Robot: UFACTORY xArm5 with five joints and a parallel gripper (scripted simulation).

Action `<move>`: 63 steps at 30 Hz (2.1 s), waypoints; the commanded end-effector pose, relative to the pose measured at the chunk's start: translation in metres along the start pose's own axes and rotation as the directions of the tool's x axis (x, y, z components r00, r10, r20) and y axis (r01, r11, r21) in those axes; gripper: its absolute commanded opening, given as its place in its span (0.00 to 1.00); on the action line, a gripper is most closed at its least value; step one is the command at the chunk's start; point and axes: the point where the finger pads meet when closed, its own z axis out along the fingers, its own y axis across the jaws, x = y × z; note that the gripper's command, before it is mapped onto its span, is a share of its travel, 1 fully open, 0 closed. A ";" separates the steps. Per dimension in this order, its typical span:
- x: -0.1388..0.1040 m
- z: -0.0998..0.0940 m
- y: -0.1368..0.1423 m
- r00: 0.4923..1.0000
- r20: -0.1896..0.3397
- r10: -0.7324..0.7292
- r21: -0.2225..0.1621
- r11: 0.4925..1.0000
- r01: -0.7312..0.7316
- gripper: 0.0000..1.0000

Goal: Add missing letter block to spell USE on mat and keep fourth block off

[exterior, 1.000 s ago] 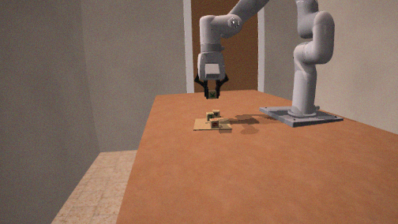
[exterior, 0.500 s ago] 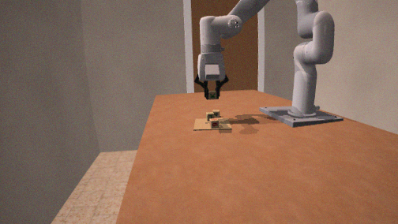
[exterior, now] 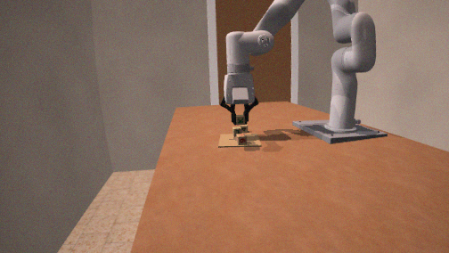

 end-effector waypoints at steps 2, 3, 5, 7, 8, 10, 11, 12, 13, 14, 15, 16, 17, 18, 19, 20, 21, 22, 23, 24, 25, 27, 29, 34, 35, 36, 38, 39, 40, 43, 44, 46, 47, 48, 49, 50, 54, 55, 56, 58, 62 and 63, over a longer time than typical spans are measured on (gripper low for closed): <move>-0.001 0.024 0.003 1.000 0.000 0.000 -0.005 1.000 0.000 0.27; -0.001 0.028 0.003 1.000 0.000 0.000 -0.005 1.000 0.000 0.27; -0.001 0.028 0.003 1.000 0.000 0.000 -0.005 1.000 0.000 0.27; -0.001 0.035 0.003 1.000 0.000 0.000 -0.005 1.000 0.000 0.27; -0.001 0.038 0.003 1.000 0.000 0.000 -0.005 1.000 0.000 0.27; -0.001 0.043 0.003 1.000 0.000 0.000 -0.005 1.000 0.000 0.27; -0.001 0.045 0.003 1.000 0.000 0.000 -0.005 1.000 0.000 0.27; -0.001 0.046 0.003 1.000 0.000 0.000 -0.005 1.000 0.000 0.27; -0.001 0.047 0.003 1.000 0.000 0.000 -0.005 1.000 0.000 0.27; -0.001 0.048 0.003 1.000 0.000 0.000 -0.005 1.000 0.000 0.27; -0.001 0.048 0.003 1.000 0.000 0.000 -0.005 1.000 0.000 0.27; -0.001 0.048 0.003 1.000 0.000 0.000 -0.005 1.000 0.000 0.27; -0.001 0.049 0.003 1.000 0.000 0.000 -0.005 1.000 0.000 0.27; -0.001 0.049 0.003 1.000 0.000 0.000 -0.005 1.000 0.000 0.27; -0.001 0.049 0.003 1.000 0.000 0.000 -0.005 1.000 0.000 0.27; -0.001 0.049 0.003 1.000 0.000 0.000 -0.005 1.000 0.000 0.27; -0.001 0.049 0.003 1.000 0.000 0.000 -0.005 1.000 0.000 0.27; -0.001 0.049 0.003 1.000 0.000 0.000 -0.005 1.000 0.000 0.27; -0.001 0.049 0.003 1.000 0.000 0.000 -0.005 1.000 0.000 0.27; -0.001 0.049 0.003 1.000 0.000 0.000 -0.005 1.000 0.000 0.27; -0.001 0.049 0.003 1.000 0.000 0.000 -0.005 1.000 0.000 0.27; -0.001 0.049 0.003 1.000 0.000 0.000 -0.005 1.000 0.000 0.27; -0.001 0.049 0.003 1.000 0.000 0.000 -0.005 1.000 0.000 0.27; -0.001 0.049 0.003 1.000 0.000 0.000 -0.005 1.000 0.000 0.27; -0.001 0.049 0.003 1.000 0.000 0.000 -0.005 1.000 0.000 0.27; -0.001 0.049 0.003 1.000 0.000 0.000 -0.005 1.000 0.000 0.27; -0.001 0.049 0.003 1.000 0.000 0.000 -0.005 1.000 0.000 0.27; -0.001 0.049 0.003 1.000 0.000 0.000 -0.005 1.000 0.000 0.27; -0.001 0.049 0.003 1.000 0.000 0.000 -0.005 1.000 0.000 0.27; -0.001 0.049 0.003 1.000 0.000 0.000 -0.005 1.000 0.000 0.27; -0.001 0.049 0.003 1.000 0.000 0.000 -0.005 1.000 0.000 0.27; -0.001 0.049 0.003 1.000 0.000 0.000 -0.005 1.000 0.000 0.27; -0.001 0.049 0.003 1.000 0.000 0.000 -0.005 1.000 0.000 0.27; -0.001 0.049 0.003 1.000 0.000 0.000 -0.005 1.000 0.000 0.27; -0.001 0.049 0.003 1.000 0.000 0.000 -0.005 1.000 0.000 0.27; -0.001 0.049 0.003 1.000 0.000 0.000 -0.005 1.000 0.000 0.27; -0.001 0.049 0.003 1.000 0.000 0.000 -0.005 1.000 0.000 0.27; -0.001 0.049 0.003 1.000 0.000 0.000 -0.005 1.000 0.000 0.27; -0.001 0.049 0.003 1.000 0.000 0.000 -0.005 1.000 0.000 0.27; -0.001 0.049 0.003 1.000 0.000 0.000 -0.005 1.000 0.000 0.27; -0.001 0.049 0.003 1.000 0.000 0.000 -0.005 1.000 0.000 0.27; -0.001 0.049 0.003 1.000 0.000 0.000 -0.005 1.000 0.000 0.27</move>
